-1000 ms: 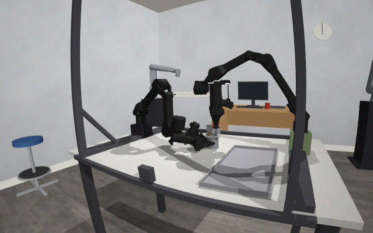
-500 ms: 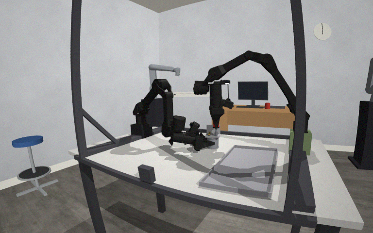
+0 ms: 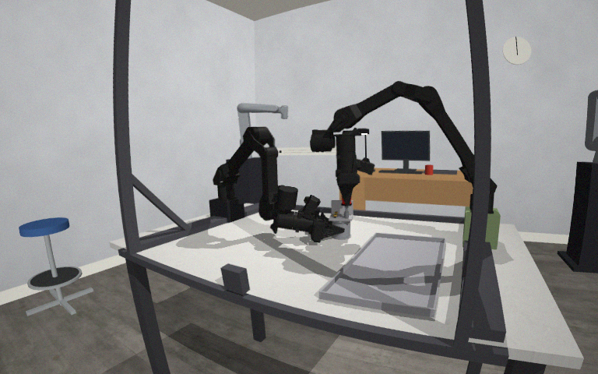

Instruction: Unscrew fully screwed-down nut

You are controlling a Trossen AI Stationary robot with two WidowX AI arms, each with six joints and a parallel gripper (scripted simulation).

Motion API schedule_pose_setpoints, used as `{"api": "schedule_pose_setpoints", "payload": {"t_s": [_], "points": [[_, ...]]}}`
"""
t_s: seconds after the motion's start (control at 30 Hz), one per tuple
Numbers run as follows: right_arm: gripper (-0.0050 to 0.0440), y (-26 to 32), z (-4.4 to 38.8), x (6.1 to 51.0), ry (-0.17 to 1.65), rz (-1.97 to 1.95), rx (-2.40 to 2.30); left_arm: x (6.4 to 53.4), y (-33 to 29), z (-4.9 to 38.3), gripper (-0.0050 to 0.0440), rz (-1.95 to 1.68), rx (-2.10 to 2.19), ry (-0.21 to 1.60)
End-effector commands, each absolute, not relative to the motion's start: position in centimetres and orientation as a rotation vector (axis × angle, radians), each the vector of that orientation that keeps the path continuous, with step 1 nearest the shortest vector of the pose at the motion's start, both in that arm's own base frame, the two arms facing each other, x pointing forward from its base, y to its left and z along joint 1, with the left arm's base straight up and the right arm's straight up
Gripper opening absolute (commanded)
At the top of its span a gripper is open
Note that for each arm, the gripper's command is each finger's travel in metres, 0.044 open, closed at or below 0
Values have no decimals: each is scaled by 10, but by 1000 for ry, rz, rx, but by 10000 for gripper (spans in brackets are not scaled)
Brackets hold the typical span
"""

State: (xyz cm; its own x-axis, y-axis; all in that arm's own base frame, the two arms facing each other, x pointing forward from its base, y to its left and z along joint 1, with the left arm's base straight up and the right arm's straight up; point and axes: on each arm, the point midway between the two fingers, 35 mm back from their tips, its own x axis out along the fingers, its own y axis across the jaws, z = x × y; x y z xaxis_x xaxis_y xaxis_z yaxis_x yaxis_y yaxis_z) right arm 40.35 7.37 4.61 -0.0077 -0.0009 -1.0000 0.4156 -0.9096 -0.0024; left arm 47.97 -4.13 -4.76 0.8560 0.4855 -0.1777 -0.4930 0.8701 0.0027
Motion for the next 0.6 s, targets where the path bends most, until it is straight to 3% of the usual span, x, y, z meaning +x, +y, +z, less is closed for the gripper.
{"api": "schedule_pose_setpoints", "payload": {"t_s": [0.0, 0.57], "points": [[250, 74, 62, 409, 425, -1949, 2021, 487, -42, -33, 245, 514, -63, 142], [250, 74, 63, 408, 425, -1949, 2021, 487, -42, -33, 245, 514, -63, 142]]}}
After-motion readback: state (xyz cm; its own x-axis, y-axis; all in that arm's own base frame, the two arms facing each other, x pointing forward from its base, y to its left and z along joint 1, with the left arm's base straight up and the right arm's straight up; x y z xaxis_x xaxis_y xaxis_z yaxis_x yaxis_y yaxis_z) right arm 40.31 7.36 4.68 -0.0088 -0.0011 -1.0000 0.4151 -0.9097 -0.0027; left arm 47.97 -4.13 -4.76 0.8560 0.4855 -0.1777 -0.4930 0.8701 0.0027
